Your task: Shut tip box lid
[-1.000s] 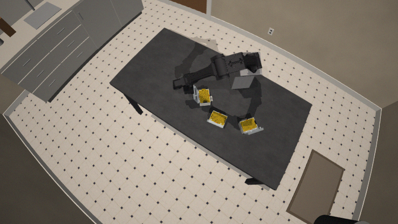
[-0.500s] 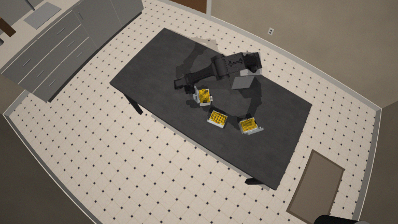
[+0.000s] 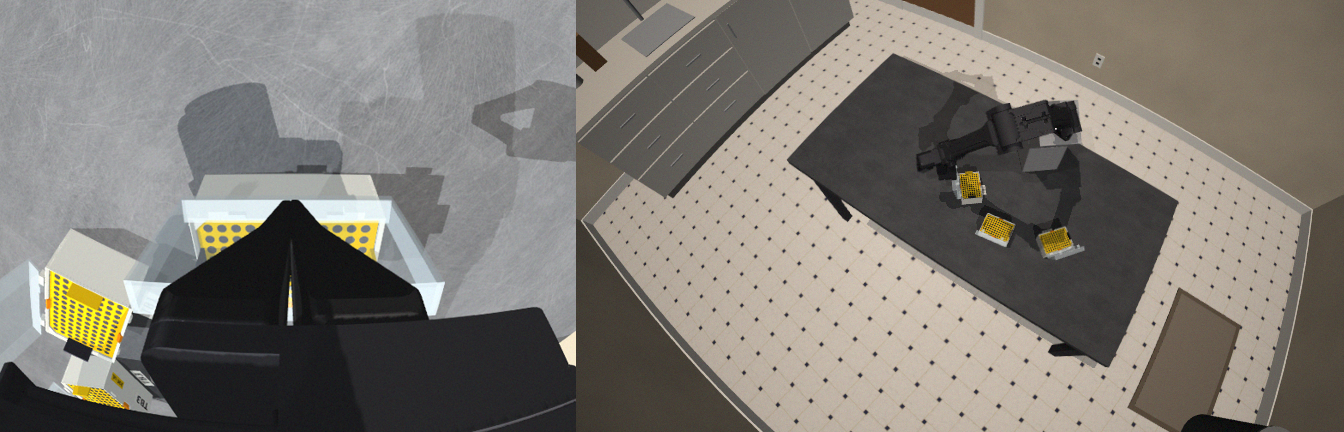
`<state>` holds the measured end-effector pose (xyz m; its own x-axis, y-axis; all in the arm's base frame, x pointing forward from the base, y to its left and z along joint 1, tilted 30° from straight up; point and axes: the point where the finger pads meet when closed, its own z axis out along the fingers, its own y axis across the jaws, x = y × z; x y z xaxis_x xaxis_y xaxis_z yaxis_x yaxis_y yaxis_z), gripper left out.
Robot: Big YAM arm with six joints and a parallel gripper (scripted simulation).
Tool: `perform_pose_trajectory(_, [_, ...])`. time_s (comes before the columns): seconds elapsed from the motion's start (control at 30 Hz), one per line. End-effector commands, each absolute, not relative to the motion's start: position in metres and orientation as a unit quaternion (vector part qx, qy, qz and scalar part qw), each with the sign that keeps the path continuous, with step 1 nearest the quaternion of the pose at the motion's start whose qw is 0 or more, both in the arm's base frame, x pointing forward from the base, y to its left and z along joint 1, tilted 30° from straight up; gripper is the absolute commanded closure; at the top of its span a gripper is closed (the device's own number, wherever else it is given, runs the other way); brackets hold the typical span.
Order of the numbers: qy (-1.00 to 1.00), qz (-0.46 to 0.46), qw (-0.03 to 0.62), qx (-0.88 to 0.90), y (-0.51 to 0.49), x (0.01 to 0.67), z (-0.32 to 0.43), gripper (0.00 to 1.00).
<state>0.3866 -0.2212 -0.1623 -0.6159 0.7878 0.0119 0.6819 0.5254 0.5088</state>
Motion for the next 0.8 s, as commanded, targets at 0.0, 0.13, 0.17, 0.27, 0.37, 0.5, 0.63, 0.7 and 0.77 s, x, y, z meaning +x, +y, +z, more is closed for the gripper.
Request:
perform_pose_trajectory(0.0, [0.869,0.234,0.125,0.417,-0.219,0.394,-0.149,1.00])
perform_pose_trajectory(0.13, [0.868,0.234,0.126,0.420,-0.217,0.390,-0.148,1.00])
perform_pose_trajectory(0.17, [0.868,0.234,0.126,0.420,-0.216,0.389,-0.148,1.00])
perform_pose_trajectory(0.27, [0.869,0.234,0.125,0.417,-0.211,0.387,-0.148,1.00])
perform_pose_trajectory(0.37, [0.868,0.234,0.123,0.420,-0.212,0.384,-0.148,1.00])
perform_pose_trajectory(0.5, [0.869,0.234,0.125,0.418,-0.206,0.382,-0.147,1.00])
perform_pose_trajectory(0.63, [0.868,0.234,0.125,0.419,-0.204,0.378,-0.147,1.00])
perform_pose_trajectory(0.7, [0.868,0.234,0.125,0.420,-0.202,0.376,-0.146,1.00])
perform_pose_trajectory(0.77, [0.869,0.234,0.125,0.418,-0.198,0.375,-0.146,1.00])
